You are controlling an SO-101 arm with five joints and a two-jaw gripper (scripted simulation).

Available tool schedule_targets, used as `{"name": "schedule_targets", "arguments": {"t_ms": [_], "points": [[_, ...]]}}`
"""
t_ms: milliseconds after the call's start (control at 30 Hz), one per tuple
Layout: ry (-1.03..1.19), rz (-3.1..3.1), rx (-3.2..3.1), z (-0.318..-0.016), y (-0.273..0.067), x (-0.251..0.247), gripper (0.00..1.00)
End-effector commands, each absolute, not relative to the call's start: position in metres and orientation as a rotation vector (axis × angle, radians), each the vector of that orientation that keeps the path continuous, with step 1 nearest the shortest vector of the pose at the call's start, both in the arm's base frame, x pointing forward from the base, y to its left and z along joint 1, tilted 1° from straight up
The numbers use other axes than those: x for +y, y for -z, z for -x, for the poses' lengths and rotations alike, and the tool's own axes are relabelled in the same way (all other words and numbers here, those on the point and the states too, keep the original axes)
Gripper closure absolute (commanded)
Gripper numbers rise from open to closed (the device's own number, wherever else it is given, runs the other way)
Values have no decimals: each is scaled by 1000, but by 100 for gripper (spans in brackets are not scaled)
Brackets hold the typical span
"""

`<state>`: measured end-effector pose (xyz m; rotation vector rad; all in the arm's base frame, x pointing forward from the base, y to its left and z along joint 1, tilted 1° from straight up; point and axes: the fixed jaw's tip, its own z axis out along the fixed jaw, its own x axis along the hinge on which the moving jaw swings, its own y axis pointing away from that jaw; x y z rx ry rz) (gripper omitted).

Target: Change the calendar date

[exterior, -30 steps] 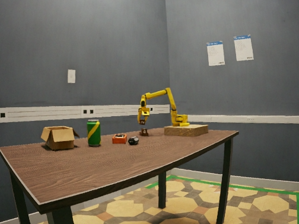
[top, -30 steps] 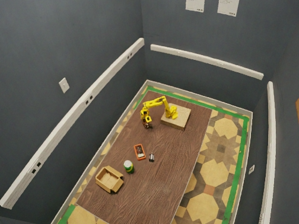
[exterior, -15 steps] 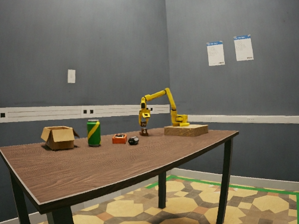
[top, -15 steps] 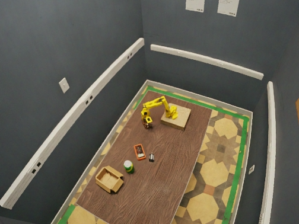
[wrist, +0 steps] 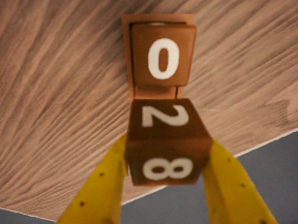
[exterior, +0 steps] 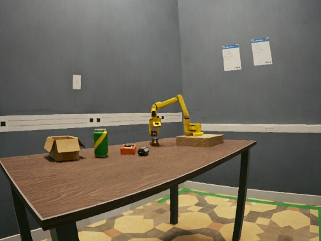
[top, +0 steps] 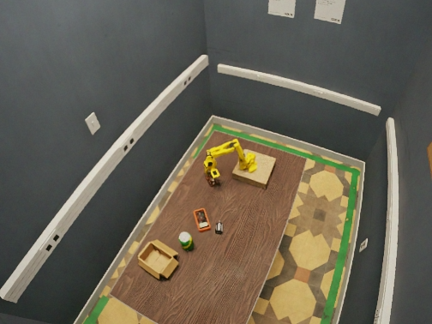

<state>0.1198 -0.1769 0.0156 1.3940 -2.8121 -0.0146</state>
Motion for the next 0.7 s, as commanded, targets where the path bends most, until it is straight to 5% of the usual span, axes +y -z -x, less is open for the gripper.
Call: {"name": "schedule_targets", "arguments": {"t_ms": [0, 667], "points": [[56, -1370, -2821, -116, -11, -174, 100], [56, -1380, -2816, -117, -11, -177, 100]]}}
